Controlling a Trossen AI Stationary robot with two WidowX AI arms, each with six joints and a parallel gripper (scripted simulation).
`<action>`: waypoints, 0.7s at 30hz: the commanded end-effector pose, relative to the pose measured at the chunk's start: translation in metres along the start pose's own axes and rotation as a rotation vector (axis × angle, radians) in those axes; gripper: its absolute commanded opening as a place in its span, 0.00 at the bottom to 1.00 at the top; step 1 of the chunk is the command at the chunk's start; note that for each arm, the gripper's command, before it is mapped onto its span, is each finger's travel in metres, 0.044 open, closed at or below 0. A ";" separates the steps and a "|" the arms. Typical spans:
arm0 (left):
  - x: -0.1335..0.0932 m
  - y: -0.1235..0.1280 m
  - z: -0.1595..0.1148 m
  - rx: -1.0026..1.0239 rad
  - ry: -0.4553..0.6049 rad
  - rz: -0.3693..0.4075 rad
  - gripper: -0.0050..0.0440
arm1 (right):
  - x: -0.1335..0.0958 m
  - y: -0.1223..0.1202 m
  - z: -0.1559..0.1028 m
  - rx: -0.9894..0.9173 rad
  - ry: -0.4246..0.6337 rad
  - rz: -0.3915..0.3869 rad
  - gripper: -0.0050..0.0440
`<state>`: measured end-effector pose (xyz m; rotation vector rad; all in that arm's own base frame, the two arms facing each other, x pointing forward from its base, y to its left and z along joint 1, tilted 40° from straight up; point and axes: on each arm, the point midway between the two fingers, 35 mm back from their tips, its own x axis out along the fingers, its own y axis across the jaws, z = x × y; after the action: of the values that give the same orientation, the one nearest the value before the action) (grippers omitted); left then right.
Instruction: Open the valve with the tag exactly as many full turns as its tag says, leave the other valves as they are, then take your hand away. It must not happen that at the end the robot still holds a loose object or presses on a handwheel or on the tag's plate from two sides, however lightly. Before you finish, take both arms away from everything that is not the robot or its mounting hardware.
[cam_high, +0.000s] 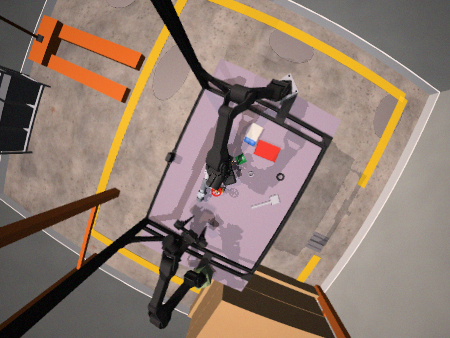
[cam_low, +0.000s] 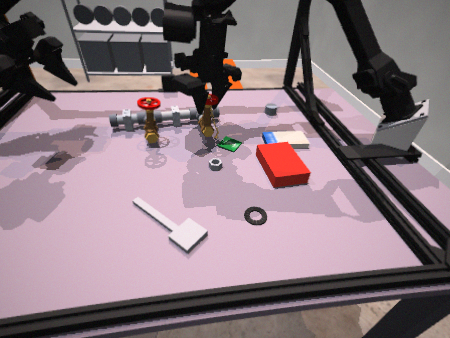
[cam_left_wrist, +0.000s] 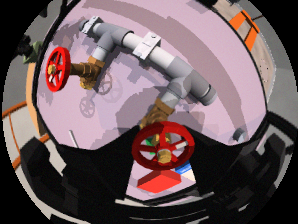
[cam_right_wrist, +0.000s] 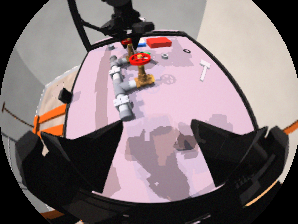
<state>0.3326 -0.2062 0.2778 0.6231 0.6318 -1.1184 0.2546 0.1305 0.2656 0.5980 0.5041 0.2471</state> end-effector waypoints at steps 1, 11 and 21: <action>0.001 0.000 -0.001 -0.004 0.003 -0.002 0.43 | -0.001 0.000 0.000 0.001 -0.002 0.002 0.92; 0.001 0.000 -0.001 -0.004 0.003 -0.002 0.10 | -0.001 0.000 0.000 0.001 -0.002 0.002 0.92; 0.000 0.000 0.000 -0.061 0.000 0.000 0.10 | 0.000 0.000 0.000 0.000 0.000 0.000 0.92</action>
<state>0.3326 -0.2062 0.2778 0.6133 0.6378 -1.1140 0.2546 0.1305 0.2656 0.5980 0.5041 0.2472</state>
